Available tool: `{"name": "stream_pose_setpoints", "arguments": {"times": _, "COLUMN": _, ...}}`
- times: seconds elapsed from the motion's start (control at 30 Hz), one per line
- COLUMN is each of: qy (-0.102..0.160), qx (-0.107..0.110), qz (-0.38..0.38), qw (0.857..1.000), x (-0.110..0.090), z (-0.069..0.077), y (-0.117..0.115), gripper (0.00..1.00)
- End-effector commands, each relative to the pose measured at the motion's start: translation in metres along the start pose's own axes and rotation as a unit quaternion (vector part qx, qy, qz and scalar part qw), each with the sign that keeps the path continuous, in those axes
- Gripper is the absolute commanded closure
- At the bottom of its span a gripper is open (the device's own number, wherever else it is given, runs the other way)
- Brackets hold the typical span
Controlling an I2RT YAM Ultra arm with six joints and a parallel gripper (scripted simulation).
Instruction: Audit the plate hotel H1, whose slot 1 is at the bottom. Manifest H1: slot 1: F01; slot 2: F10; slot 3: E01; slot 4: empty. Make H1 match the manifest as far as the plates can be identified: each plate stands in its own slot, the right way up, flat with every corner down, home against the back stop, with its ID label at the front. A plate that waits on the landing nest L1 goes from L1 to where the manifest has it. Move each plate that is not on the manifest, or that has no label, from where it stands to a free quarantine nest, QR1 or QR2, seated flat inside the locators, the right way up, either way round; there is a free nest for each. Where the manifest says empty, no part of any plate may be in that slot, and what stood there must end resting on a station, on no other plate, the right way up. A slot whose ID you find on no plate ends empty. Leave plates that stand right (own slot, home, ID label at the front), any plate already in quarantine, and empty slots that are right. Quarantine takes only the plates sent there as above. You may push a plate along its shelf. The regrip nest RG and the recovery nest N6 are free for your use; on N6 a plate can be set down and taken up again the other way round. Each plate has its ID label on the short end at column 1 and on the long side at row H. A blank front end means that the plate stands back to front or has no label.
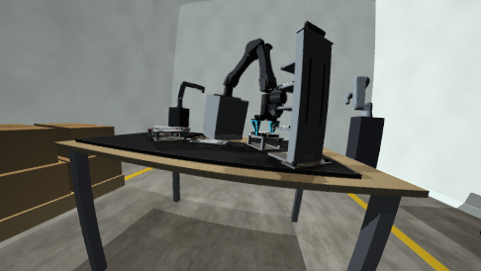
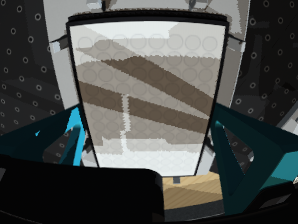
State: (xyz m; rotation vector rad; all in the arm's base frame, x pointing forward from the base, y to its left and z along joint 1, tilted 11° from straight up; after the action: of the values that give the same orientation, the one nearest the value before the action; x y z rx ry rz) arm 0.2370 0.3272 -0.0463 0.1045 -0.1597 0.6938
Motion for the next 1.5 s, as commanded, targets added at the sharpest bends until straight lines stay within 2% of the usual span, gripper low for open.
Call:
{"name": "stream_pose_setpoints", "arguments": {"times": 0.0, "qy": -0.007, "qx": 0.002, "qz": 0.0, "qw": 1.0, "x": 0.004, "z": 0.004, "y": 0.001, "gripper": 0.14}}
{"name": "stream_pose_setpoints", "arguments": {"times": 0.63, "qy": -0.007, "qx": 0.002, "qz": 0.0, "qw": 1.0, "x": 0.004, "z": 0.004, "y": 0.001, "gripper": 0.14}}
{"name": "stream_pose_setpoints", "arguments": {"times": 1.47, "qy": -0.007, "qx": 0.002, "qz": 0.0, "qw": 1.0, "x": 0.004, "z": 0.027, "y": 0.001, "gripper": 0.14}}
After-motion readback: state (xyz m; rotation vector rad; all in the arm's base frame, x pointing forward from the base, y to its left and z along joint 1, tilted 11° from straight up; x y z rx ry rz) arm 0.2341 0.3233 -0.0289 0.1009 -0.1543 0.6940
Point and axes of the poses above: the point where the finger pads meet when closed, its own z axis back along the fingers, its own y axis across the jaws, x = y × z, the point moved 10 cm from there along z, back along the fingers
